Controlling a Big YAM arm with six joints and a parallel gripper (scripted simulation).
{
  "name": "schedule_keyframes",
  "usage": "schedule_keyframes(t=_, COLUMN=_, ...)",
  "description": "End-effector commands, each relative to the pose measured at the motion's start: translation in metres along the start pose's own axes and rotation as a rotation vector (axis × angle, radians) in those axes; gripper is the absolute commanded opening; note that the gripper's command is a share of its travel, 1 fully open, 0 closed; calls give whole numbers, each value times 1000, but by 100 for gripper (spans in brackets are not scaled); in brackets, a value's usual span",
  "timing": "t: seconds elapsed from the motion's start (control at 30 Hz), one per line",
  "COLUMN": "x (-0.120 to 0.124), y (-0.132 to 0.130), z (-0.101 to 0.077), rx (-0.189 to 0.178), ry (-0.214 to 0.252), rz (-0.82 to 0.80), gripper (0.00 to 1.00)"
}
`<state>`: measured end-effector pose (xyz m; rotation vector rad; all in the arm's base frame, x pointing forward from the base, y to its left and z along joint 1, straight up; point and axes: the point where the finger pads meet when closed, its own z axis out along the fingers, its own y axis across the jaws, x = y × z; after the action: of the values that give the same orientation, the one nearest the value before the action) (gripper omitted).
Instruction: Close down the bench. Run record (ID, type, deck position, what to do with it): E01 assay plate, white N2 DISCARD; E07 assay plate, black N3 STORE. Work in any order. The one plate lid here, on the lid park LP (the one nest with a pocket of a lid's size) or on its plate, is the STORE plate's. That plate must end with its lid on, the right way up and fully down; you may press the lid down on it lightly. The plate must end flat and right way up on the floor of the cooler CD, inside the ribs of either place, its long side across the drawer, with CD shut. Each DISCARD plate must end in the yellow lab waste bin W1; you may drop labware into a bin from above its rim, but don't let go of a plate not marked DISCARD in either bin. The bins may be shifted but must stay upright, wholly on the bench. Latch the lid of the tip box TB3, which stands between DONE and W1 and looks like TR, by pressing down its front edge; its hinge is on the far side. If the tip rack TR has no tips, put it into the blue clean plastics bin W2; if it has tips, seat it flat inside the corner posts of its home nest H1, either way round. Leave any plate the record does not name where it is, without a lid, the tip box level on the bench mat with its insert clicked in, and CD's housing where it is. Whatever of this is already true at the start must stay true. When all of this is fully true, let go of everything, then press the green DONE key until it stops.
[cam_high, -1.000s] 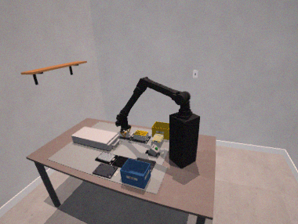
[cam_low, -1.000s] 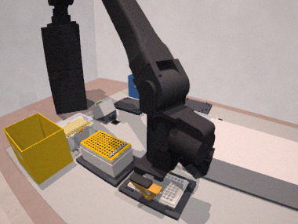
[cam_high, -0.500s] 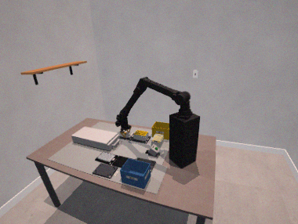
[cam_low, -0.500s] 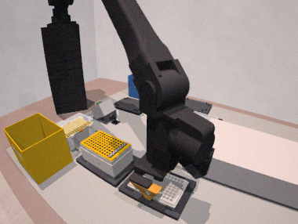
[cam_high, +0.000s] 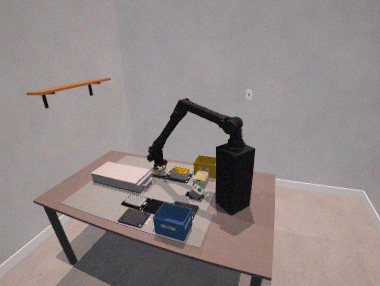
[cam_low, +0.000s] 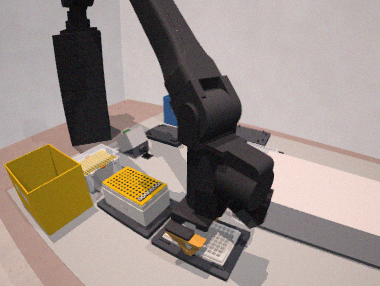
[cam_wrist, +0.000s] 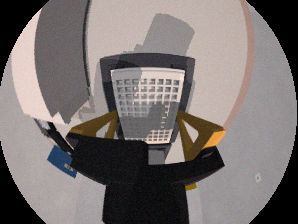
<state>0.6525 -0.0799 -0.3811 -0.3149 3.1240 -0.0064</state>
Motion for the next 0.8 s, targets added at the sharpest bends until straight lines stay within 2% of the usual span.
schedule_keyframes(t=0.0, x=-24, y=-8, z=-8, rx=13, ry=-49, rz=16, gripper=100)
schedule_keyframes(t=0.33, x=-24, y=-8, z=-8, rx=13, ry=-49, rz=16, gripper=100)
schedule_keyframes(t=0.37, x=-24, y=-8, z=-8, rx=13, ry=-49, rz=16, gripper=0)
schedule_keyframes(t=0.77, x=-24, y=-8, z=-8, rx=13, ry=-49, rz=16, gripper=0)
